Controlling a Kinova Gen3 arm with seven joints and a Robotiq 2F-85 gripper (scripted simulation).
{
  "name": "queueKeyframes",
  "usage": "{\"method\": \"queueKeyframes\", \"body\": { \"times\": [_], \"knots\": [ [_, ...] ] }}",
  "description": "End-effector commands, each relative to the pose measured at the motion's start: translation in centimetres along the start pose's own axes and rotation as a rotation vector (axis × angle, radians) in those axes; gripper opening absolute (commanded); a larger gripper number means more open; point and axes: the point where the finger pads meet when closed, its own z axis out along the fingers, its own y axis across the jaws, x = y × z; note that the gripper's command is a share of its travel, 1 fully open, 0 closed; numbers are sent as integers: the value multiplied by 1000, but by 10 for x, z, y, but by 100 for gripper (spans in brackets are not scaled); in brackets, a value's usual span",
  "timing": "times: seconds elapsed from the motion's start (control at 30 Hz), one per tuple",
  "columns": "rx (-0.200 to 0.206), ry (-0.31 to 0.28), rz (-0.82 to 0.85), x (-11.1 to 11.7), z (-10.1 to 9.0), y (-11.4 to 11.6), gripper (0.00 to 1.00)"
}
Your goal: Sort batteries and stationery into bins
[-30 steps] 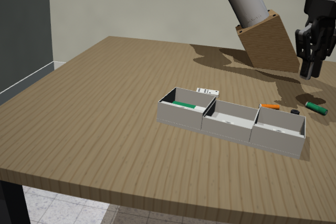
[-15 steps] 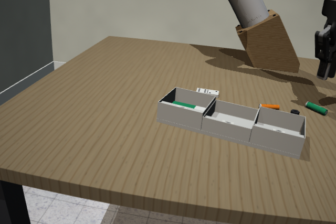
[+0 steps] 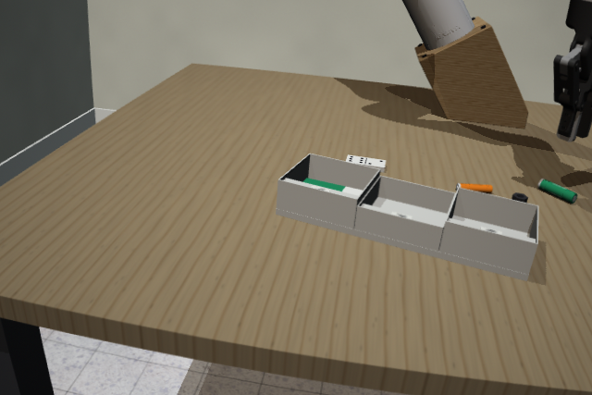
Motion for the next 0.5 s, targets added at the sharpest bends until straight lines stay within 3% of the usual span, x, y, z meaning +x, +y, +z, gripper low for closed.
{"method": "queueKeyframes", "body": {
  "times": [0.0,0.3,0.47],
  "knots": [
    [0,2,0,1,-1,0,29],
    [0,2,0,1,-1,0,29],
    [0,2,0,0,19,0,29]
  ]
}}
